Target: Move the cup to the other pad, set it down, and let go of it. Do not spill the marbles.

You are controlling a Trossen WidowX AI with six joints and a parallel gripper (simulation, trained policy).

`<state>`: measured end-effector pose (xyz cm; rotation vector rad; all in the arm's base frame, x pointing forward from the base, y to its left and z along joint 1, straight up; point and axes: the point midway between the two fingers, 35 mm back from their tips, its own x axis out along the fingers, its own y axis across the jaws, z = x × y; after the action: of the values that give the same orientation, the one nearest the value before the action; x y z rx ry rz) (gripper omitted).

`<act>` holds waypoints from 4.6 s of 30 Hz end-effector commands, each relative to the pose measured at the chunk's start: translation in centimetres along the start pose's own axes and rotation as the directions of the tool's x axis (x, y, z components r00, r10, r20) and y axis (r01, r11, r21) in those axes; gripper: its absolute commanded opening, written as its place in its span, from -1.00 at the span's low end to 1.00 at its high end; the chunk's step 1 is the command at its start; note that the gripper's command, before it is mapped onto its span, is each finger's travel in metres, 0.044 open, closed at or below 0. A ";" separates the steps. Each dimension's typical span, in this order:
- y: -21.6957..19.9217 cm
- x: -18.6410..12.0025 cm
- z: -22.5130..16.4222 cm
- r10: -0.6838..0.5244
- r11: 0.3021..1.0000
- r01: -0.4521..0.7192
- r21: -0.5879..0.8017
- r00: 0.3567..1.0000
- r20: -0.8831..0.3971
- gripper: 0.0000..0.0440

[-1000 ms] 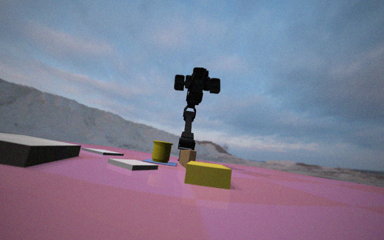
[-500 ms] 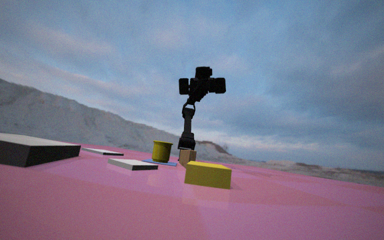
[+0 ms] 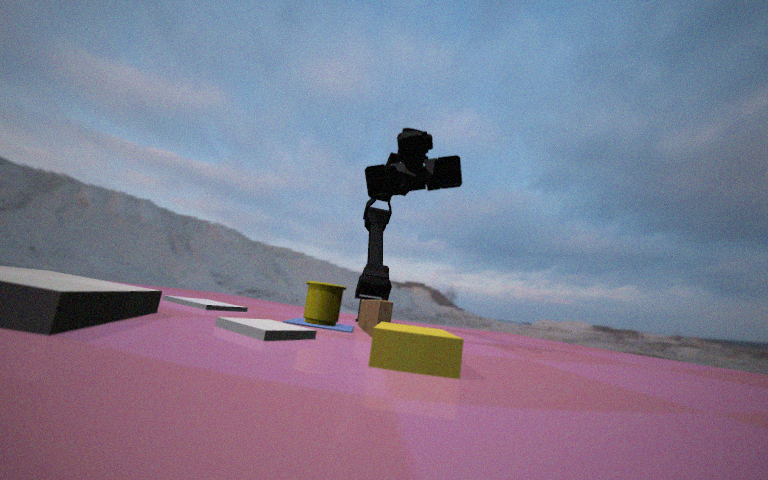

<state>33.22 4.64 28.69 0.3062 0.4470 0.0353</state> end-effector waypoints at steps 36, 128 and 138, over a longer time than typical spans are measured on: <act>-2.2 1.7 -5.7 -0.236 0.969 0.234 -0.075 0.800 -0.552 -0.43; -16.5 2.1 -16.4 -0.359 0.912 -0.085 -0.400 0.303 -0.883 -0.90; -14.2 1.9 -14.3 -0.353 0.901 -0.124 -0.415 0.346 -0.869 -0.90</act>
<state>28.02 -5.17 10.51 -0.2332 1.6651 0.1622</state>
